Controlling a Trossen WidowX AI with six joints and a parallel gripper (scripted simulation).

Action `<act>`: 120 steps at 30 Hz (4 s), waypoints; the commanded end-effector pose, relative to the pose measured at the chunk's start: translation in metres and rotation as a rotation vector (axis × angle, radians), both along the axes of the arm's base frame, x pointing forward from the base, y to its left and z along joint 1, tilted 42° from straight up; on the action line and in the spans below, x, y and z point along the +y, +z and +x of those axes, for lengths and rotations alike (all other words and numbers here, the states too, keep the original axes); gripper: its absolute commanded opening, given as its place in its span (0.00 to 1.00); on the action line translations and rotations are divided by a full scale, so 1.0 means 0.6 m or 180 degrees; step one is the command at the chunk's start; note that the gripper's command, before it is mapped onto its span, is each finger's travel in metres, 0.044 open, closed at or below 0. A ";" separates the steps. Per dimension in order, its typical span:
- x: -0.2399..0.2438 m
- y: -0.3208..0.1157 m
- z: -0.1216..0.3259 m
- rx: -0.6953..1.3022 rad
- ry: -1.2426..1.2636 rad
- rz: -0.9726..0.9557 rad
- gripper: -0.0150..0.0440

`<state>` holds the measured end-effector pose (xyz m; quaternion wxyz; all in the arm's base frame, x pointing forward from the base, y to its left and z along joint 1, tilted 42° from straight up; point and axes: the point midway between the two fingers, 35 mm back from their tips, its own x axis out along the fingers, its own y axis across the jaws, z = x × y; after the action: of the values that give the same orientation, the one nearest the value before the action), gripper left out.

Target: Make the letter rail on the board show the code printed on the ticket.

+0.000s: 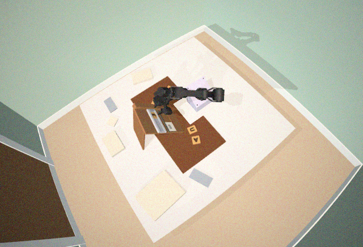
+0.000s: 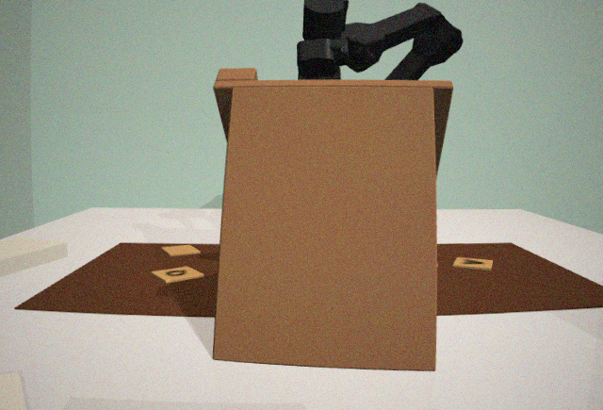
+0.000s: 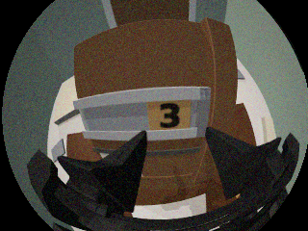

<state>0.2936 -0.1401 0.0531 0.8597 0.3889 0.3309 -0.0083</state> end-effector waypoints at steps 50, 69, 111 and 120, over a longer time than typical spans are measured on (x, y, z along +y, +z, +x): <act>0.002 0.022 0.050 0.1011 0.0878 0.0312 0.25; 0.024 0.054 0.060 0.1514 0.1485 0.0572 0.25; 0.032 0.035 0.085 0.1510 0.1485 0.0571 0.25; 0.034 0.031 0.091 0.1509 0.1486 0.0571 0.25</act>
<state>0.3461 -0.1212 0.0741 0.7021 0.3610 0.6004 0.1271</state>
